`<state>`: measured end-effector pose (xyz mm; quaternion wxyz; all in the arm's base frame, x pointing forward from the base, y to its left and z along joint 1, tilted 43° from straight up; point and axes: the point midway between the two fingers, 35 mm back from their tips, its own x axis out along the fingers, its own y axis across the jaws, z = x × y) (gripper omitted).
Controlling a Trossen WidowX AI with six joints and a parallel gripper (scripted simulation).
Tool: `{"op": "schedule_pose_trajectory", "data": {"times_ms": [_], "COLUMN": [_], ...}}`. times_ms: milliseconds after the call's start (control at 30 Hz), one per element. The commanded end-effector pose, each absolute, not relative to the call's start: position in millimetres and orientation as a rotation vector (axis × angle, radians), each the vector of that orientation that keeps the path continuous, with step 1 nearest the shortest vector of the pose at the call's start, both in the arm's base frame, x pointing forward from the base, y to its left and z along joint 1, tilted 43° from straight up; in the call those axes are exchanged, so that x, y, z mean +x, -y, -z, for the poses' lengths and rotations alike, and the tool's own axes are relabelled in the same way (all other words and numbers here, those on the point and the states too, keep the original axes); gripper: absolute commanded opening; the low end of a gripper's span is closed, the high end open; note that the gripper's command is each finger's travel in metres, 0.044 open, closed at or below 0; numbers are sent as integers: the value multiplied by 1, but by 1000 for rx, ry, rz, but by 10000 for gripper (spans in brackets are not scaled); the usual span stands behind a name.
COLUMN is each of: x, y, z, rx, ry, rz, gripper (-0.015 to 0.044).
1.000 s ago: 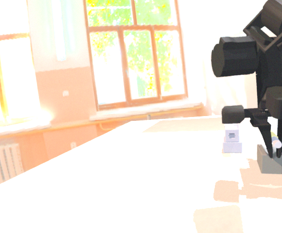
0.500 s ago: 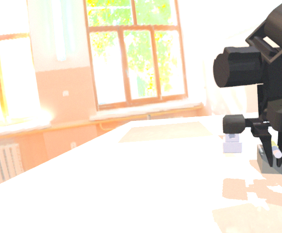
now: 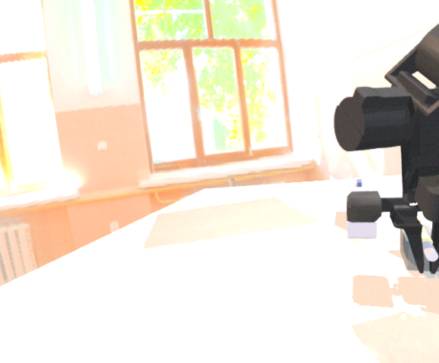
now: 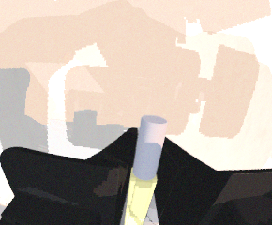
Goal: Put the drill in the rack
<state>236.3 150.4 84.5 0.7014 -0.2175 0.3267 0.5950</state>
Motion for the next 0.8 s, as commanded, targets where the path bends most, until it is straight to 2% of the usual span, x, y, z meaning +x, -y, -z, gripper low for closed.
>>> {"op": "schedule_pose_trajectory", "data": {"times_ms": [0, 567, 767], "x": [236, 236, 232], "y": [-152, -149, -128], "z": [-78, -86, -105], "rx": [-486, -483, -487], "ry": [-738, -730, -739], "rz": [-1322, -1323, -1321], "gripper": [0, 440, 440]}}
